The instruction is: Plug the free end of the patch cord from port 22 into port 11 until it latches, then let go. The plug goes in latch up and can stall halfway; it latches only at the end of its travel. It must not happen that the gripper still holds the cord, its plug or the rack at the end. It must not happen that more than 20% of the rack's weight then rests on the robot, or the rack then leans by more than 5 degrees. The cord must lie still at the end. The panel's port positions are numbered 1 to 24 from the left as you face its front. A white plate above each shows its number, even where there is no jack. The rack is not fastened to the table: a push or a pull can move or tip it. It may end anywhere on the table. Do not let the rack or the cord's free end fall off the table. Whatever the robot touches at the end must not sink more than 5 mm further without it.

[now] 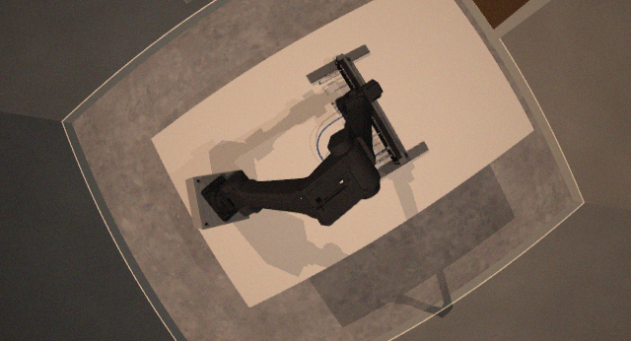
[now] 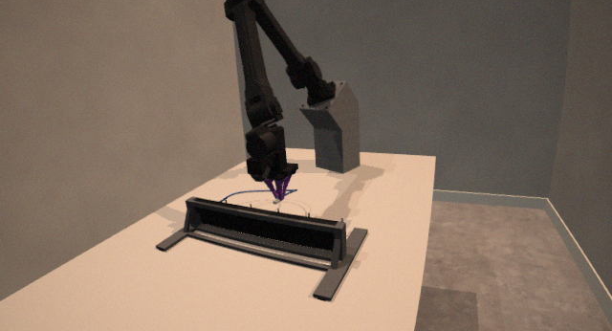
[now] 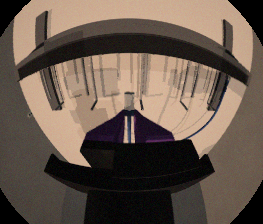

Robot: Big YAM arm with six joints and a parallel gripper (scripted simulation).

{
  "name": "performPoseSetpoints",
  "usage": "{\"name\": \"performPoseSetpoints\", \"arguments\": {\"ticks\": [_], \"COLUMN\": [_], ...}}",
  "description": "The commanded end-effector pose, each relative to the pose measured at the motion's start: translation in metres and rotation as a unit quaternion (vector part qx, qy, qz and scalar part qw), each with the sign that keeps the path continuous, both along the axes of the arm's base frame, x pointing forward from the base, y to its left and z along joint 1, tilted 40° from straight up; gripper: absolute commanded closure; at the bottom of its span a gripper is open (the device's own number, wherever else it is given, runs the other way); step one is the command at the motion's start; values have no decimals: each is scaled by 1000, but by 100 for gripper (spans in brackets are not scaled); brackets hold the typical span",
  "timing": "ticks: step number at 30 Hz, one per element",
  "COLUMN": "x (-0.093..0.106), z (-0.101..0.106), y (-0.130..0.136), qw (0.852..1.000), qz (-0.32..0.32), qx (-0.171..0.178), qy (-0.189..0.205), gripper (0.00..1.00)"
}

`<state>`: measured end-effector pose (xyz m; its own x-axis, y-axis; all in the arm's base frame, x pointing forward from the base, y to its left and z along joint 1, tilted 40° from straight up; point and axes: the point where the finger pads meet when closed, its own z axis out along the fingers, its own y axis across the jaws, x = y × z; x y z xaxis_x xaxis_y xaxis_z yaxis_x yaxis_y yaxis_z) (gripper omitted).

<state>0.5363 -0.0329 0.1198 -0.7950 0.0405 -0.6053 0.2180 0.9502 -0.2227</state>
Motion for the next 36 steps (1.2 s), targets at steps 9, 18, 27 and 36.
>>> {"name": "performPoseSetpoints", "arguments": {"ticks": [9, 18, 27, 36], "x": [26, 34, 33, 34], "z": [6, 4, 2, 1], "y": [-8, -10, -8, -7], "qw": [1000, 1000, 1000, 1000], "qz": [-1, -1, 0, 1], "qx": [-1, -1, -1, -1], "qy": [-9, -8, -5, -5], "gripper": [100, 100, 100, 100]}}
